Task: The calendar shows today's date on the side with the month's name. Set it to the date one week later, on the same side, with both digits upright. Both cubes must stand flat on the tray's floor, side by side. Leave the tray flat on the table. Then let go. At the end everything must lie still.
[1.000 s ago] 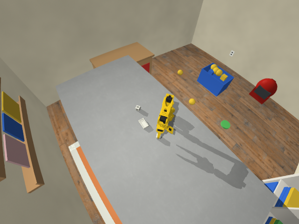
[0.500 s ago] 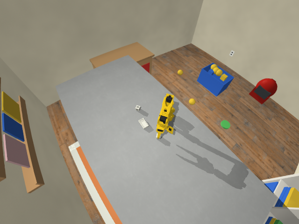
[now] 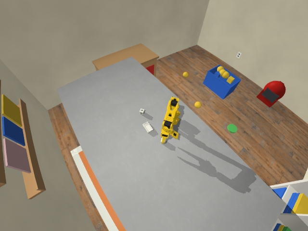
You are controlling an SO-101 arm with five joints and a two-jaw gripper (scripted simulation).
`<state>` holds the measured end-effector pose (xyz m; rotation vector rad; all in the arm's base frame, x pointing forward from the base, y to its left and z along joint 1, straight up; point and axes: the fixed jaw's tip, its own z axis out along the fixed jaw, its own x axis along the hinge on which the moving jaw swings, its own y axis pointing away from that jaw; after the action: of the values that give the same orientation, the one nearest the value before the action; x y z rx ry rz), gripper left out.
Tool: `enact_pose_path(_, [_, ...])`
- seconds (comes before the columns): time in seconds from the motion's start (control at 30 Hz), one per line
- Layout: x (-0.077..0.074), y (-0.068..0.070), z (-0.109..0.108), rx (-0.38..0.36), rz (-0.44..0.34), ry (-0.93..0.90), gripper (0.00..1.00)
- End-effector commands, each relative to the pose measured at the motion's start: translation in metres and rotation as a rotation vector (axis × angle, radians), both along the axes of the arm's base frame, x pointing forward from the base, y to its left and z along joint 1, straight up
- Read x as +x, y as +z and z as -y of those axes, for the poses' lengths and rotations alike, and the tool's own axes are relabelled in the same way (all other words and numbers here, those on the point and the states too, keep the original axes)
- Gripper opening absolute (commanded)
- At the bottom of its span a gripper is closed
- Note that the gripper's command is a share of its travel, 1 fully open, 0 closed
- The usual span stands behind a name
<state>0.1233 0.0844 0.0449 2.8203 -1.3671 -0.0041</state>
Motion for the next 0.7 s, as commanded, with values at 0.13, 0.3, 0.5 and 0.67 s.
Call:
enact_pose_path(0.13, [0.003,-0.009,-0.004,0.017,0.022,0.002,0.35])
enact_pose_path(0.3, [0.002,-0.017,-0.004,0.017,0.022,0.002,0.35])
enact_pose_path(0.5, [0.002,-0.022,-0.003,0.017,0.022,0.002,0.35])
enact_pose_path(0.67, [0.002,-0.025,-0.003,0.017,0.022,0.002,0.35])
